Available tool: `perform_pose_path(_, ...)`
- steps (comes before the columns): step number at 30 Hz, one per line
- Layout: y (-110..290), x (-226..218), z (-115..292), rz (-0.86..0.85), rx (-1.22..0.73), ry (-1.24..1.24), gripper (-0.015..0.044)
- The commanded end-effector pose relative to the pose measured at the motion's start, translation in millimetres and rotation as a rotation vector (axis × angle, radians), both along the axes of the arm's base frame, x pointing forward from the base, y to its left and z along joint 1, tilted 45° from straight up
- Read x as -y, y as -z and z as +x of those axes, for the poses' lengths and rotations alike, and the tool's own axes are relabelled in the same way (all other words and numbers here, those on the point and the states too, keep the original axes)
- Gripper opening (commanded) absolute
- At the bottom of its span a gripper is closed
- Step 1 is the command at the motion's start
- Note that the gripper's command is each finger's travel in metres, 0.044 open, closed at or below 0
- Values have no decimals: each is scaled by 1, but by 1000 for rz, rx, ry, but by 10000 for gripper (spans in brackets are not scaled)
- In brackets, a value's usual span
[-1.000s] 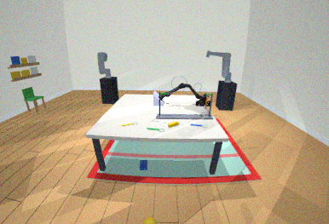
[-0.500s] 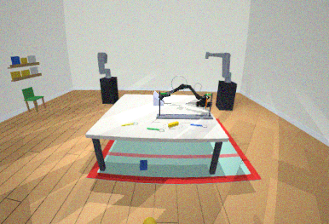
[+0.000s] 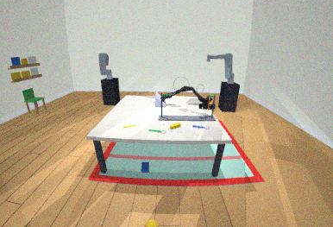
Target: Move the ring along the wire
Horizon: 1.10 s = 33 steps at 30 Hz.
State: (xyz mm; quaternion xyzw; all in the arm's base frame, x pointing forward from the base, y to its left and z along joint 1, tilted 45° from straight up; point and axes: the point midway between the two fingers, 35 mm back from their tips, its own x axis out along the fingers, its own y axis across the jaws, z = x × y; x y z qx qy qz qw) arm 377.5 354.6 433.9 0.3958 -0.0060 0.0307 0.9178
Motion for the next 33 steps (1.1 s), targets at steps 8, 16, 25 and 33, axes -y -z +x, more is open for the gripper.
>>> perform_pose_path(8, -1, 0, 11, 4, 1, -3, 160)
perform_pose_path(16, -1, 0, 11, 4, 1, -3, 160)
perform_pose_path(25, -1, 0, 11, 4, 1, -3, 160)
perform_pose_path(33, -1, 1, 11, 2, 2, 1, -50)
